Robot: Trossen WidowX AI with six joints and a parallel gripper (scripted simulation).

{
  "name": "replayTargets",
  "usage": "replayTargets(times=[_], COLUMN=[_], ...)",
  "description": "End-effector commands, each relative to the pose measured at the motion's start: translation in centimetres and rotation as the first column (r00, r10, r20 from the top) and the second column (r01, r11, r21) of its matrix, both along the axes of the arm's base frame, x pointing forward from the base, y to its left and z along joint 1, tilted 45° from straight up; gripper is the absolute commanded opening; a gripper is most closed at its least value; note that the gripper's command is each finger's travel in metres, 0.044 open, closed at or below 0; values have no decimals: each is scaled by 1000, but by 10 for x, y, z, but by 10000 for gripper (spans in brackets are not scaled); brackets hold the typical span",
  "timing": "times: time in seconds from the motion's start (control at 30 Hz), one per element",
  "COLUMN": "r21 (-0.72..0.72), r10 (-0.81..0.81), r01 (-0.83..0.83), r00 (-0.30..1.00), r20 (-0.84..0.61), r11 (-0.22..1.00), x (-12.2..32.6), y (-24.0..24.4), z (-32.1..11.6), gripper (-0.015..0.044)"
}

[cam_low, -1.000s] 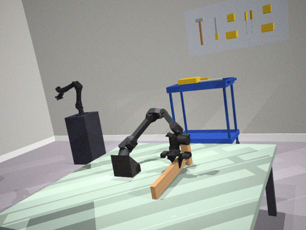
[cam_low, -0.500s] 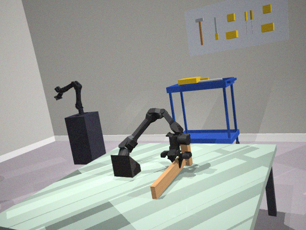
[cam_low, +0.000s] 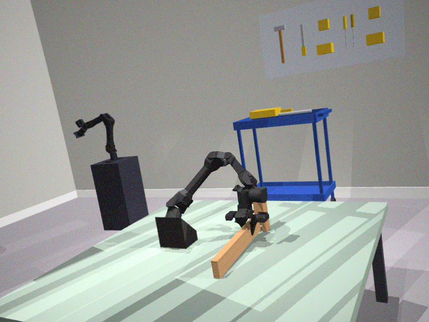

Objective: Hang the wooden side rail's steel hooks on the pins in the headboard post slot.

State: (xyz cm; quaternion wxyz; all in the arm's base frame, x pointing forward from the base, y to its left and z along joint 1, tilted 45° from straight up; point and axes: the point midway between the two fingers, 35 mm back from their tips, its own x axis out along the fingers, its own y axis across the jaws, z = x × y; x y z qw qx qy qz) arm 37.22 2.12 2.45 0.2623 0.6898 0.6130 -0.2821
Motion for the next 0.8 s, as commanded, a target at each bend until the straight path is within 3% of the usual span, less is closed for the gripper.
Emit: replayTargets(times=[0.0, 0.77], r21=[-2, -2], r10=[-8, -8], r01=[8, 8], r00=[1000, 1000], r20=[13, 13], r11=[1000, 1000], x=[1, 1], y=[-2, 1], z=[6, 6], gripper=[0, 0])
